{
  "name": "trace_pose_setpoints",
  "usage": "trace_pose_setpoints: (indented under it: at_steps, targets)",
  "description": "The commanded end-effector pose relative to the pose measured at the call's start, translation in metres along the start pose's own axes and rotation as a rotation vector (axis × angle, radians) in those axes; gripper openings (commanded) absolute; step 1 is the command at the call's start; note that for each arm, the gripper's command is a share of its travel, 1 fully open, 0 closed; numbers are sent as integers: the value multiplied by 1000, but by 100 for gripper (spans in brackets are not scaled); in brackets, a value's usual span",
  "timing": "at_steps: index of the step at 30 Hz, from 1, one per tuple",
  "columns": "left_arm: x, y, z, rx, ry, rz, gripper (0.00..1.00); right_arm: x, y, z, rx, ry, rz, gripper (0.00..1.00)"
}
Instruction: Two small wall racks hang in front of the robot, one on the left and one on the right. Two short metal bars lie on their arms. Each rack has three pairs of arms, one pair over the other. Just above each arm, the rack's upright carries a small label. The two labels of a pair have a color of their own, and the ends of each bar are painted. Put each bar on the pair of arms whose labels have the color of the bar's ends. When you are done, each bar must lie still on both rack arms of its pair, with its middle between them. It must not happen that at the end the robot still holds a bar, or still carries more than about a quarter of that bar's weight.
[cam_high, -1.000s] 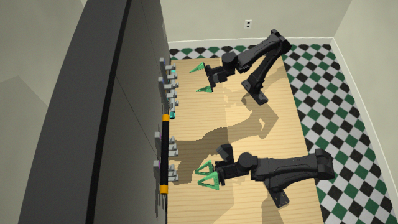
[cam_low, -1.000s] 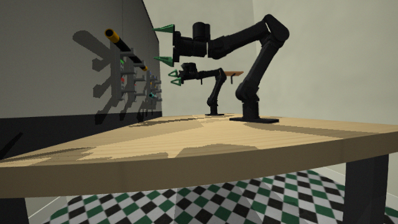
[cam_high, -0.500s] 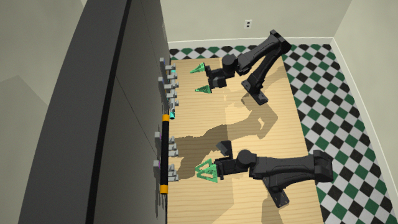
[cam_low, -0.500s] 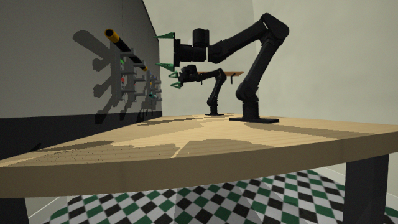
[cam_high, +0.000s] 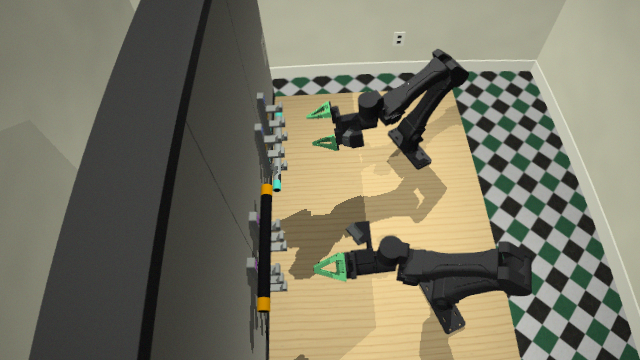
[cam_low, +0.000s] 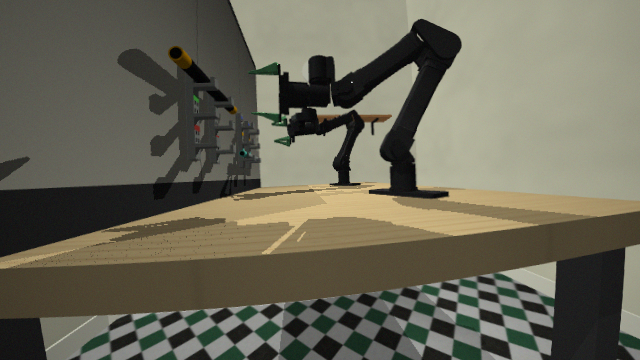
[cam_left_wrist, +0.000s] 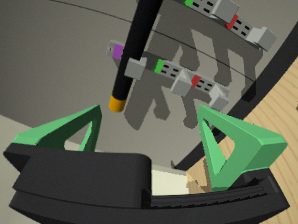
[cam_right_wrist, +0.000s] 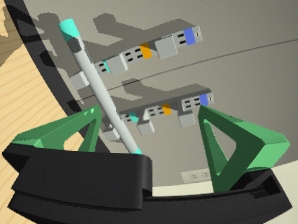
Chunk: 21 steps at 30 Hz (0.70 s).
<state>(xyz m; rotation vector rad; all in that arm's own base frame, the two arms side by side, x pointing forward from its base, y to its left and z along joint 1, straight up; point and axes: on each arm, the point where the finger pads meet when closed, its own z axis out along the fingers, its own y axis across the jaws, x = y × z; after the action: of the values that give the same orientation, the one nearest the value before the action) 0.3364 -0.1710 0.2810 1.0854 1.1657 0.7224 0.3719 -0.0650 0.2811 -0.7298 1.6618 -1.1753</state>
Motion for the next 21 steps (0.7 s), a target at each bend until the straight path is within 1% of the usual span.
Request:
trace_pose_setpoints:
  at_steps: [1, 21]
  targets:
    - [-6, -3, 0, -18, -11, 53, 100, 2, 0, -1, 37, 4, -55, 100]
    - [-30, -36, 0, 21, -50, 278, 100, 22, 17, 3, 94, 60, -275, 100]
